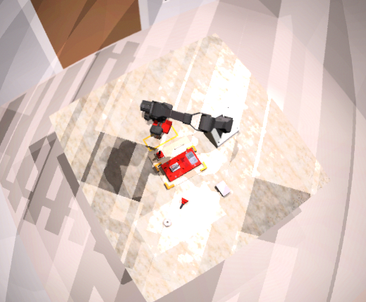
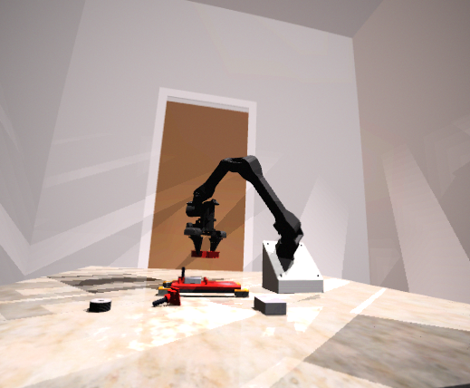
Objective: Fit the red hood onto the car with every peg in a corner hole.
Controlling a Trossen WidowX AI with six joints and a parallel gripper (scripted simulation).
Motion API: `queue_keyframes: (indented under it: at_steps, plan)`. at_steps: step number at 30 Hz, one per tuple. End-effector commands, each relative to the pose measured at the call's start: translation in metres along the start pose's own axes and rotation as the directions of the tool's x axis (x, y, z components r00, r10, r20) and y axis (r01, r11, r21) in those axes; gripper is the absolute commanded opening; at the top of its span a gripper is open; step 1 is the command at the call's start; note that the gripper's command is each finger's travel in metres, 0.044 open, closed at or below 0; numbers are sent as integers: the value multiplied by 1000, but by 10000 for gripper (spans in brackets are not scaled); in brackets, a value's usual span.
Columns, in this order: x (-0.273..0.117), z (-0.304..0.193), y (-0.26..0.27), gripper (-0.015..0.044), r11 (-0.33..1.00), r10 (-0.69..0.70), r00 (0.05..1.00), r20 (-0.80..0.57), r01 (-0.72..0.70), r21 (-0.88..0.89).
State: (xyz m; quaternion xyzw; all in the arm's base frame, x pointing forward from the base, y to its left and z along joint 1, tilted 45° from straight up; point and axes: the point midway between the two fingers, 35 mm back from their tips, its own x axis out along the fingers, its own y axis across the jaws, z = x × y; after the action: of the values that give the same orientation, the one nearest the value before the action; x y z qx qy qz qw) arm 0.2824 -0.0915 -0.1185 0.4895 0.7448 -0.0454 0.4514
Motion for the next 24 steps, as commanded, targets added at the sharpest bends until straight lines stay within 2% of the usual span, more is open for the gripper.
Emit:
queue_keyframes:
  at_steps: [1, 13, 24]
  plan:
    - [0, -2, 4, 0, 1000, -1, 1000, 1, 1, -18]
    - [-8, -43, 82, 0, 937, -6, 1000, 24, 14, -350]
    - [-8, -101, 145, 0, 765, 3, 1000, 16, 8, -644]
